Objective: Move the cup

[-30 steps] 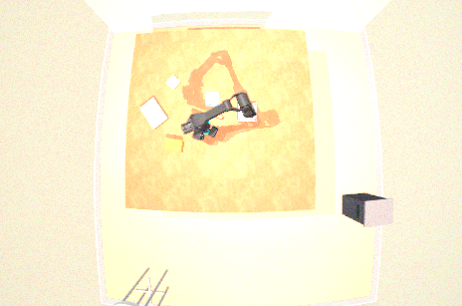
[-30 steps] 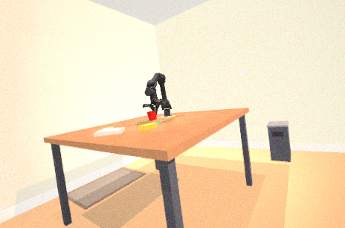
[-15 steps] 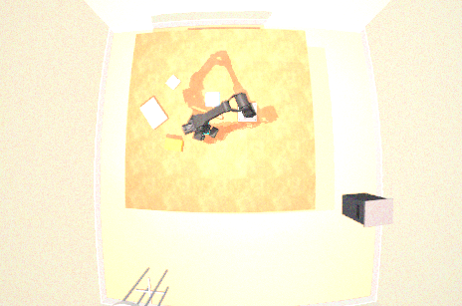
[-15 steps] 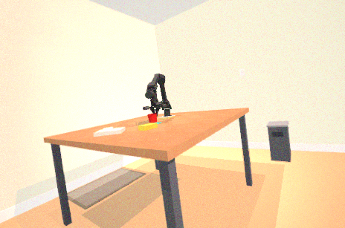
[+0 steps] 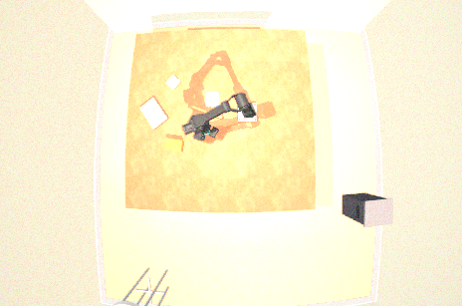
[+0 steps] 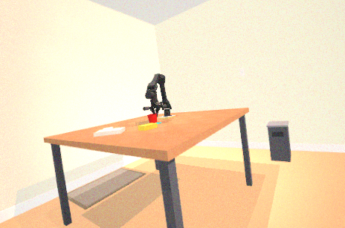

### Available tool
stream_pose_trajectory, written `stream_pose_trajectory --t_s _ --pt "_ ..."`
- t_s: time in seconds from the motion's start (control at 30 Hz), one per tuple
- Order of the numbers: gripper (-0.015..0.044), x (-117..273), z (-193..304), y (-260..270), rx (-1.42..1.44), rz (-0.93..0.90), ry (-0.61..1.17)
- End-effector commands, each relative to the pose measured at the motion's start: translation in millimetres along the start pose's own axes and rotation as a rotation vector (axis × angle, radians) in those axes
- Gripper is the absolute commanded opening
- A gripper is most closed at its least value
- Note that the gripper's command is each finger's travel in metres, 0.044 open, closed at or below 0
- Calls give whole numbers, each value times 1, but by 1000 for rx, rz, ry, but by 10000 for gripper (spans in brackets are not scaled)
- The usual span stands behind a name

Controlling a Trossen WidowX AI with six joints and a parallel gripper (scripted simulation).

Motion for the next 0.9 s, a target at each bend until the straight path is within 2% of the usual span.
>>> stream_pose_trajectory --t_s 0.0,0.13,0.87 --pt "26 0 0 0 0 0 0" --pt "128 0 0 0 0 0 0" --pt "128 19 -1 -1 -2 -2 0"
Point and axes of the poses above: the point midway between the two fingers, 35 mm back from their tips, its own x axis back along the fingers, its own y axis across the jaws, z = x × y, the point moved 6 cm from there along x, back along the fingers, and after that the axes turned 14 degrees about -x, right-handed, at the moved point
